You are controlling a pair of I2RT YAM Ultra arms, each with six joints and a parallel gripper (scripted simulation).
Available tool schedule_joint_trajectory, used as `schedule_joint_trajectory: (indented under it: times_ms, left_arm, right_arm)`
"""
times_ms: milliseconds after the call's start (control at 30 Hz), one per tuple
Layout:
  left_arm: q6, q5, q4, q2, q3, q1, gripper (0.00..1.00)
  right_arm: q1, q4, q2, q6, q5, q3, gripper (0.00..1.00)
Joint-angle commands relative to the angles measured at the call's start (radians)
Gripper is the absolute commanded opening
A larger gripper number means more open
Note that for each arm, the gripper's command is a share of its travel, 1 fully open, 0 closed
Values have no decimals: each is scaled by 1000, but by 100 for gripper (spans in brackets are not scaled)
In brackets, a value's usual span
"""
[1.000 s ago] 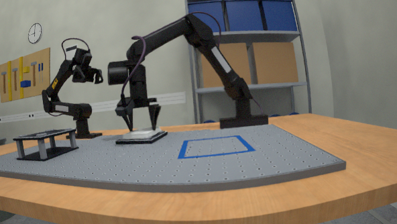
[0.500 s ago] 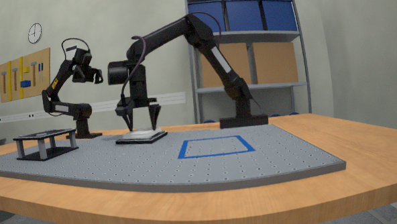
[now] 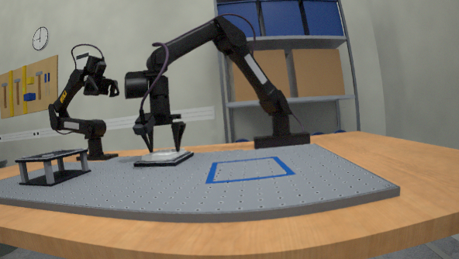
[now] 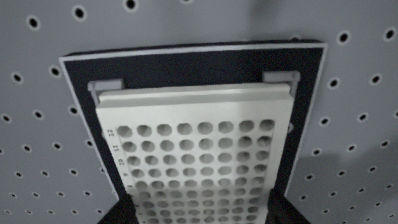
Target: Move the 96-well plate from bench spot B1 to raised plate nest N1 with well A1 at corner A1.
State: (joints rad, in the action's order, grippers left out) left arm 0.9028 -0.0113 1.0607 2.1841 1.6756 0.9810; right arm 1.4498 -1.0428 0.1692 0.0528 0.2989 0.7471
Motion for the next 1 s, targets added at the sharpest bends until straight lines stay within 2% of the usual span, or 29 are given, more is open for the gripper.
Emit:
schedule_joint_trajectory:
  times_ms: [0, 367, 500, 967]
  left_arm:
    - [-2, 2, -55, -13, -31, -1, 77]
    - [-1, 5, -73, 4, -61, -1, 77]
    - [-2, 4, -7, -8, -1, -1, 77]
    - [-2, 3, 4, -10, 9, -1, 77]
  right_arm:
    - [11, -22, -13, 6, 9, -10, 100]
    - [11, -22, -13, 6, 9, -10, 100]
    - [11, -22, -13, 6, 9, -10, 100]
    - [11, -22, -13, 6, 9, -10, 100]
